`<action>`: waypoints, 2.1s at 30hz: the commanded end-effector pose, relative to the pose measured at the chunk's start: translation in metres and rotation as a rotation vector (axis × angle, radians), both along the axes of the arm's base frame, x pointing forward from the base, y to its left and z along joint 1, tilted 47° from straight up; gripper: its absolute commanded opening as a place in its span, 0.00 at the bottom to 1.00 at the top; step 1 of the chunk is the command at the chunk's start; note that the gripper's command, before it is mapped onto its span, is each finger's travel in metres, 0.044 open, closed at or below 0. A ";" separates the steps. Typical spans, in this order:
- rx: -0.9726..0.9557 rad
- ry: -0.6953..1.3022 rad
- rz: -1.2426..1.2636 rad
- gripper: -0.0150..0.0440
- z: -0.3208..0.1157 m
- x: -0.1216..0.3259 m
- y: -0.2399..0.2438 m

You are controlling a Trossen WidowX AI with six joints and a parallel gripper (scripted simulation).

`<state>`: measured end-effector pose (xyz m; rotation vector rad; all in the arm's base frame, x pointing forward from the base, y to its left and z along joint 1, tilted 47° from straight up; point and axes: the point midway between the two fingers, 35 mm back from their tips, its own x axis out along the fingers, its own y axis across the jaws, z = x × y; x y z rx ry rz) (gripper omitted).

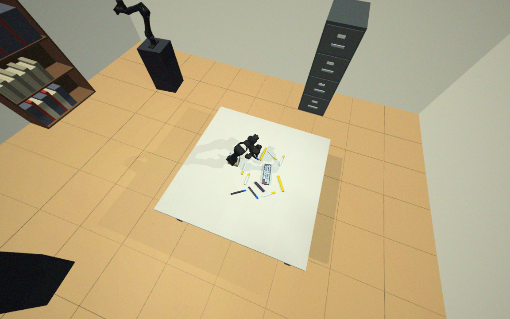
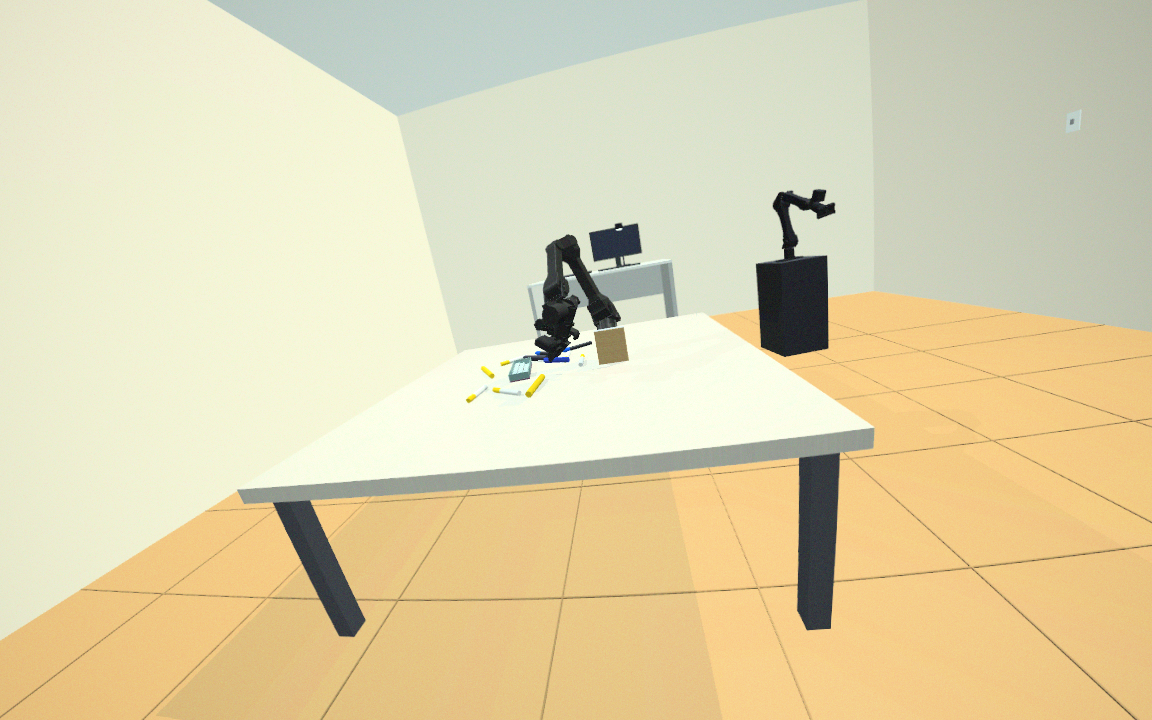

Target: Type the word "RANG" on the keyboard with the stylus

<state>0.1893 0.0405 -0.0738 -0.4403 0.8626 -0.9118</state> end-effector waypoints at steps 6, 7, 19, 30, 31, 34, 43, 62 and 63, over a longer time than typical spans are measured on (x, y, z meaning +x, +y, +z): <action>0.061 0.041 -0.121 0.25 -0.002 0.010 0.001; 0.075 0.047 -0.146 0.25 -0.002 0.012 0.001; 0.265 0.073 -0.441 0.25 0.005 0.043 -0.001; 0.398 0.054 -0.624 0.25 0.018 0.067 -0.014; 0.413 0.058 -0.638 0.25 0.019 0.070 -0.014; 0.472 0.072 -0.687 0.25 0.025 0.079 -0.017; 0.665 0.053 -0.841 0.25 0.048 0.108 -0.030; 1.015 -0.028 -1.113 0.25 0.119 0.157 -0.085; 1.033 -0.033 -1.125 0.25 0.123 0.159 -0.088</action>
